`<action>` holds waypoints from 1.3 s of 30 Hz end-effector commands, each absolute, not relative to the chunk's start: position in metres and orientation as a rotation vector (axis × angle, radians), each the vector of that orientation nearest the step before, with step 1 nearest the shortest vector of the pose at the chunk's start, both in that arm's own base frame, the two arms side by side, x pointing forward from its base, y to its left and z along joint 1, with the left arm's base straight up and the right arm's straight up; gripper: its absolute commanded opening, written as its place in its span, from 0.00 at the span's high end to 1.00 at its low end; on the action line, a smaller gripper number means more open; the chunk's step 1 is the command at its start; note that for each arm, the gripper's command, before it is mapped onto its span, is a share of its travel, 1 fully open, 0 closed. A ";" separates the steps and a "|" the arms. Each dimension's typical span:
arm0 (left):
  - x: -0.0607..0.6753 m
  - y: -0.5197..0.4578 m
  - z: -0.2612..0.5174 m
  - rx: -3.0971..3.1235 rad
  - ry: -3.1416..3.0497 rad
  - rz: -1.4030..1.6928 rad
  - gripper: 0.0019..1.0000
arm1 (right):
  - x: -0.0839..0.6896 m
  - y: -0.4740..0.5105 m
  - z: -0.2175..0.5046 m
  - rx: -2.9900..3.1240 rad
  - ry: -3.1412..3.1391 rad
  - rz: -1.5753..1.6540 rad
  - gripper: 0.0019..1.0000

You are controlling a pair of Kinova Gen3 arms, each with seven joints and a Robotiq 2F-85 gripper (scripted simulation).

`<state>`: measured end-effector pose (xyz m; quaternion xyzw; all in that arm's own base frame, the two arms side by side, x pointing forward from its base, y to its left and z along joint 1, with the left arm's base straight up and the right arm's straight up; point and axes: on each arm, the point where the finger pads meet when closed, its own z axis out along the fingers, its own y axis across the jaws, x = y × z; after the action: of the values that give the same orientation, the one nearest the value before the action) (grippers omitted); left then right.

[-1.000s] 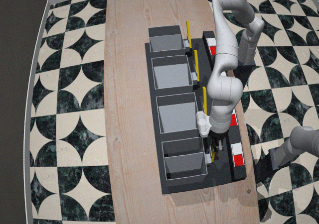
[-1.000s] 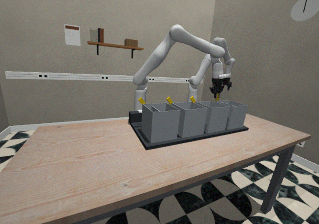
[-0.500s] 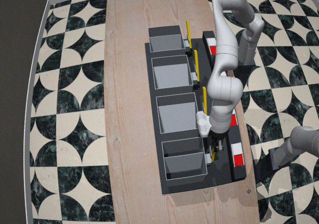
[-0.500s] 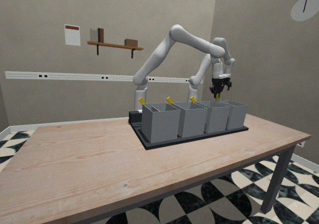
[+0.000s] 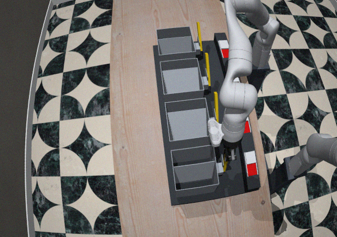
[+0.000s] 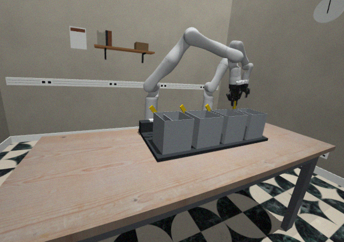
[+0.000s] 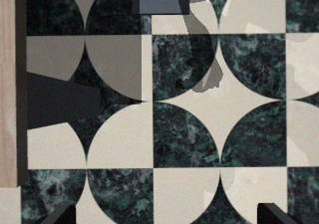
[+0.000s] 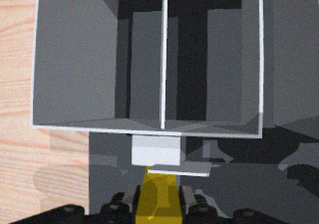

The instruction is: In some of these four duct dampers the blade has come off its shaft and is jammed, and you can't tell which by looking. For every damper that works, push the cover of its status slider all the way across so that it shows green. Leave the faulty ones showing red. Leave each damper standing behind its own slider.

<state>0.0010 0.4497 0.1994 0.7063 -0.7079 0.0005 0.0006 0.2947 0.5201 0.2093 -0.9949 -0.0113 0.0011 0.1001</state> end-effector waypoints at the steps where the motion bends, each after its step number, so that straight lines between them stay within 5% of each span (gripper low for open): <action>1: 0.001 0.450 0.200 2.219 -2.224 0.000 0.00 | 0.295 0.523 0.211 -2.960 -0.034 0.002 0.74; 39: 0.001 0.450 0.200 2.219 -2.224 0.000 0.00 | 0.294 0.539 0.213 -3.105 -0.035 -0.001 0.74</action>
<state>0.0010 0.4497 0.1994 0.7063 -0.7079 0.0005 0.0006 0.2942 0.5388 0.2115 -0.9998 -0.0113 0.0003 0.0175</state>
